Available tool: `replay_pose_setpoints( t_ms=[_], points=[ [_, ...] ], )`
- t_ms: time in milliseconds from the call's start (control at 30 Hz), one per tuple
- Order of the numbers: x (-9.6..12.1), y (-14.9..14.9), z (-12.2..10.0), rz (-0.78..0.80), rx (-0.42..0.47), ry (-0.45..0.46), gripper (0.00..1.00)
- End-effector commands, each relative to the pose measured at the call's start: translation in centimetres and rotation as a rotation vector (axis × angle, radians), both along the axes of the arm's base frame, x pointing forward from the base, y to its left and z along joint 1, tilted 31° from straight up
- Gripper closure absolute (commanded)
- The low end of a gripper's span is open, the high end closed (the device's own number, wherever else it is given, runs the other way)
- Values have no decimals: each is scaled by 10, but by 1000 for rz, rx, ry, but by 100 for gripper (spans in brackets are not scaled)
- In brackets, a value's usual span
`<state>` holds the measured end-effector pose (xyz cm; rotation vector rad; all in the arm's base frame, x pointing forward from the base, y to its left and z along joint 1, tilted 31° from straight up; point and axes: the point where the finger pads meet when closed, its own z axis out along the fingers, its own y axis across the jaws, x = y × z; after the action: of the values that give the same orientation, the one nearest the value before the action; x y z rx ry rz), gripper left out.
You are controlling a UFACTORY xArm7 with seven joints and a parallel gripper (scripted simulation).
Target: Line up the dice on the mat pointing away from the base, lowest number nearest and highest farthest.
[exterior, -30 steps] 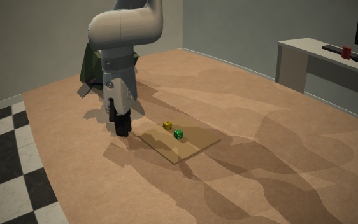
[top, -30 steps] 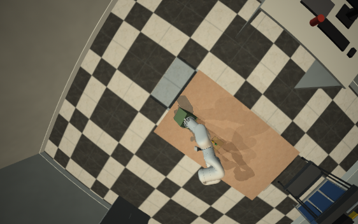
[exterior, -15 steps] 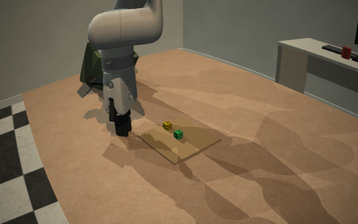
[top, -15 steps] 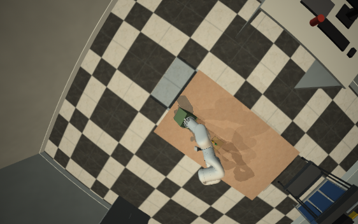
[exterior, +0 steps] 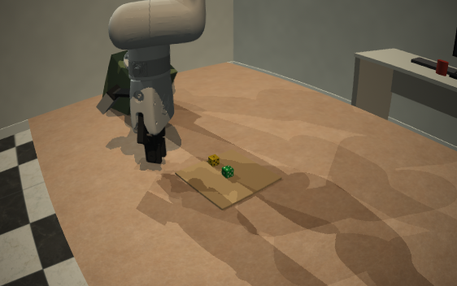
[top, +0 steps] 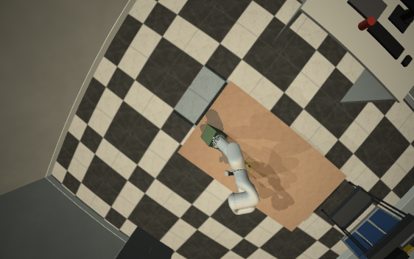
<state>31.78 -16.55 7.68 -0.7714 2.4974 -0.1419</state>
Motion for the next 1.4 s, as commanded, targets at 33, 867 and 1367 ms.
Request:
replay_pose_setpoints(
  t_ms=[33,867,1367],
  points=[
    [-21,-2,35,-3,-4,-11,89],
    [-38,-3,67,-11,-1,-10,89],
    [26,10,120,-387,178,3,89]
  ],
)
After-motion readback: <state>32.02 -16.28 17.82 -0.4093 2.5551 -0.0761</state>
